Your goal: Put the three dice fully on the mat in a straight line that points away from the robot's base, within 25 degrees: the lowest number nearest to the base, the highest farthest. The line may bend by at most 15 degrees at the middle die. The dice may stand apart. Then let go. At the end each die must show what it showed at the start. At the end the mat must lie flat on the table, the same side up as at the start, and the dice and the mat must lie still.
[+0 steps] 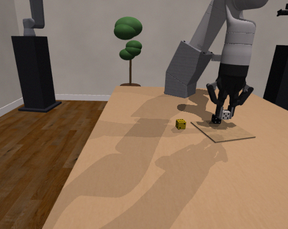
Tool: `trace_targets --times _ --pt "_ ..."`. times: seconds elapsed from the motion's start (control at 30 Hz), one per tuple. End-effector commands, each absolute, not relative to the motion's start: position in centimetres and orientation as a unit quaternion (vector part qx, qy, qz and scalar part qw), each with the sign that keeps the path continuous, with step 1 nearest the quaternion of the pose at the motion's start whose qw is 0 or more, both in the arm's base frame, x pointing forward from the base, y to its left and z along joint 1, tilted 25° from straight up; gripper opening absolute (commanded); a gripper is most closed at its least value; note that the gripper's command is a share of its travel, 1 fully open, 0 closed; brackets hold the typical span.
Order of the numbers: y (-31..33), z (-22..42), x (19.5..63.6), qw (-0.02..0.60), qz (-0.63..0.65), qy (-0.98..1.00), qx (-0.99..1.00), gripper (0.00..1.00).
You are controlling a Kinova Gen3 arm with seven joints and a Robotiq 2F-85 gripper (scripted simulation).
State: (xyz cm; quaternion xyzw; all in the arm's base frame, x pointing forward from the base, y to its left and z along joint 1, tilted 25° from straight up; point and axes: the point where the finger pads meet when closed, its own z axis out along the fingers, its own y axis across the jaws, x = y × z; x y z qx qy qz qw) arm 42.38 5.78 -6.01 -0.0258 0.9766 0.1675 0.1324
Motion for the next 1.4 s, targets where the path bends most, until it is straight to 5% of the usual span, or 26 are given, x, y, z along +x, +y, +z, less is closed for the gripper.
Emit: trace_targets --times 0.0,1.37 --pt "6.5 -7.2 41.7 0.121 0.175 0.977 -0.023 0.21" --pt "7.2 -9.2 42.3 0.121 0.175 0.977 -0.023 0.21"
